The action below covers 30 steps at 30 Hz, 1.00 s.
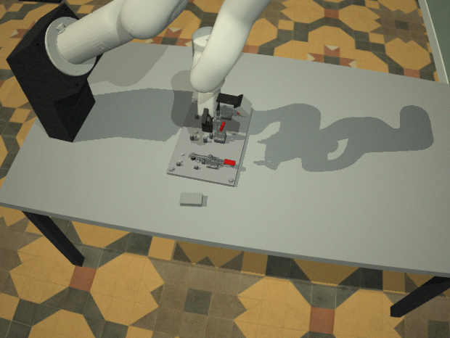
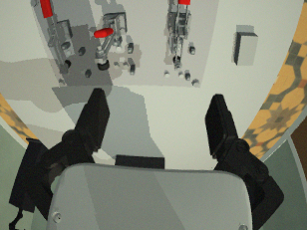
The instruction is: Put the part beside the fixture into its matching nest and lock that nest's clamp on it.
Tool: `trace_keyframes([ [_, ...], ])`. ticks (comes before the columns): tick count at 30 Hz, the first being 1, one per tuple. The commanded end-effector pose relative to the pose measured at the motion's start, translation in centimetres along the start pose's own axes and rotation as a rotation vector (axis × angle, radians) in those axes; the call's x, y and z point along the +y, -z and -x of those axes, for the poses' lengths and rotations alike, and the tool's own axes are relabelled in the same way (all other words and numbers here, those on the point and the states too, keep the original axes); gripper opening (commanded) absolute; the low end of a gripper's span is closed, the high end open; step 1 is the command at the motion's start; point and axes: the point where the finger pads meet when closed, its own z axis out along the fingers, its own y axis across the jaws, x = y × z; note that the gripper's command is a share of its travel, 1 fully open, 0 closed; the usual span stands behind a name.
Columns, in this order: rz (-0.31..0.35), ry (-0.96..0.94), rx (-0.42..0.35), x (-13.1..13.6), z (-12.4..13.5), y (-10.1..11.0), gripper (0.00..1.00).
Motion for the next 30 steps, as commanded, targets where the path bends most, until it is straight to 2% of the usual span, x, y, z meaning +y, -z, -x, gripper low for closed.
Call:
trace_keyframes([
  [1, -0.029, -0.001, 0.003, 2.4, 0.3, -0.1, 1.00],
  [4, -0.029, -0.001, 0.003, 4.3, 0.6, -0.2, 1.00],
  [6, -0.029, -0.001, 0.003, 4.3, 0.6, -0.2, 1.00],
  [21, -0.030, -0.001, 0.003, 15.3, 2.4, -0.5, 1.00],
  [23, -0.030, -0.001, 0.003, 15.3, 2.4, -0.5, 1.00],
  [30, -0.030, -0.001, 0.003, 17.9, 2.8, -0.6, 1.00],
])
